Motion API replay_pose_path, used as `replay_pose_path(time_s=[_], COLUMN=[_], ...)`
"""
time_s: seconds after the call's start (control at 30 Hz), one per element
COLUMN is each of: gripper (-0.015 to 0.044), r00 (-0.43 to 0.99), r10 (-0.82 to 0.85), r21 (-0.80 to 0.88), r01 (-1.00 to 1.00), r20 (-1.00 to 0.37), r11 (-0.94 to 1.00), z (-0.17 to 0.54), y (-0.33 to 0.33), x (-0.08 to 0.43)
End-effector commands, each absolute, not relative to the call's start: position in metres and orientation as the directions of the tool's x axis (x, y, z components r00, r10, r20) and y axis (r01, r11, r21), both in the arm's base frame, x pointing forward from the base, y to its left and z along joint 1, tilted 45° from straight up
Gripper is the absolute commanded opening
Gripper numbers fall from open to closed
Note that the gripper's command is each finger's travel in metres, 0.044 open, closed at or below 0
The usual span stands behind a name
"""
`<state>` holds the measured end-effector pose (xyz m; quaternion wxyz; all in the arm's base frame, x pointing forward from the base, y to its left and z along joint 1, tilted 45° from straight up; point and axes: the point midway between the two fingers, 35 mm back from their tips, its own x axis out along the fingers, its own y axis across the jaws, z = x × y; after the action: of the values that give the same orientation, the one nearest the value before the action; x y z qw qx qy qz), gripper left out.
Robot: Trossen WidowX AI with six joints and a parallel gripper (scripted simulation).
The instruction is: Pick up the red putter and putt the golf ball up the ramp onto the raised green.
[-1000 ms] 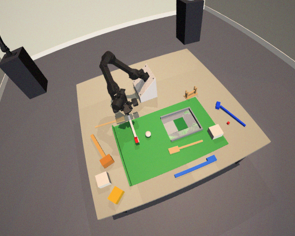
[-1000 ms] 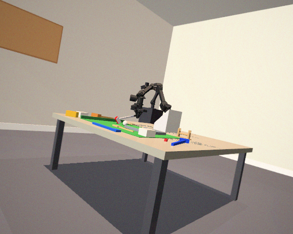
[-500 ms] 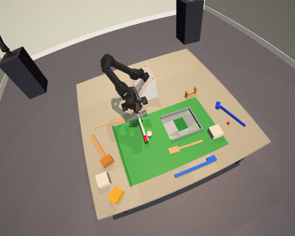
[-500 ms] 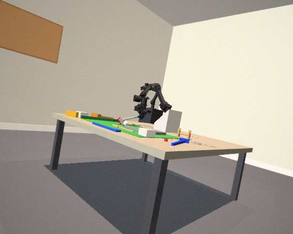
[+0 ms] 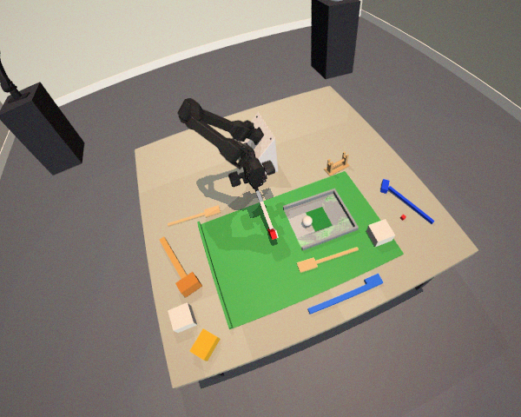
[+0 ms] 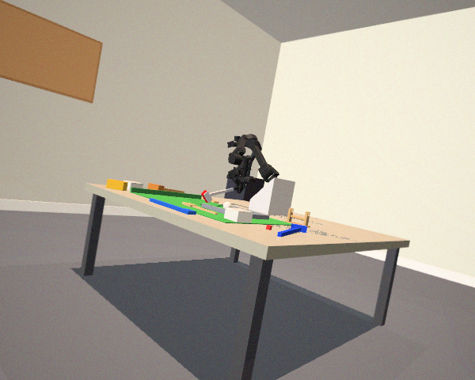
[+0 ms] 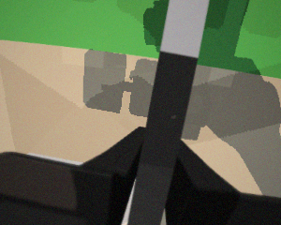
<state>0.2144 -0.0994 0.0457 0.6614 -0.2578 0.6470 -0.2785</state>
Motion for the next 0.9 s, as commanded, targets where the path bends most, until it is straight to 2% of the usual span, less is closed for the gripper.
replay_pose_path(time_s=[0.0, 0.2, 0.87], gripper=[0.0000, 0.0000, 0.0000], r00=[0.025, 0.025, 0.016], r10=[-0.704, -0.707, -0.708], r21=[-0.703, -0.705, -0.707], r01=[0.046, 0.046, 0.034], r20=[-0.710, -0.707, -0.706], r11=[0.710, 0.707, 0.706], z=[0.061, 0.079, 0.072], y=[-0.084, -0.068, -0.073], x=[0.219, 0.216, 0.215])
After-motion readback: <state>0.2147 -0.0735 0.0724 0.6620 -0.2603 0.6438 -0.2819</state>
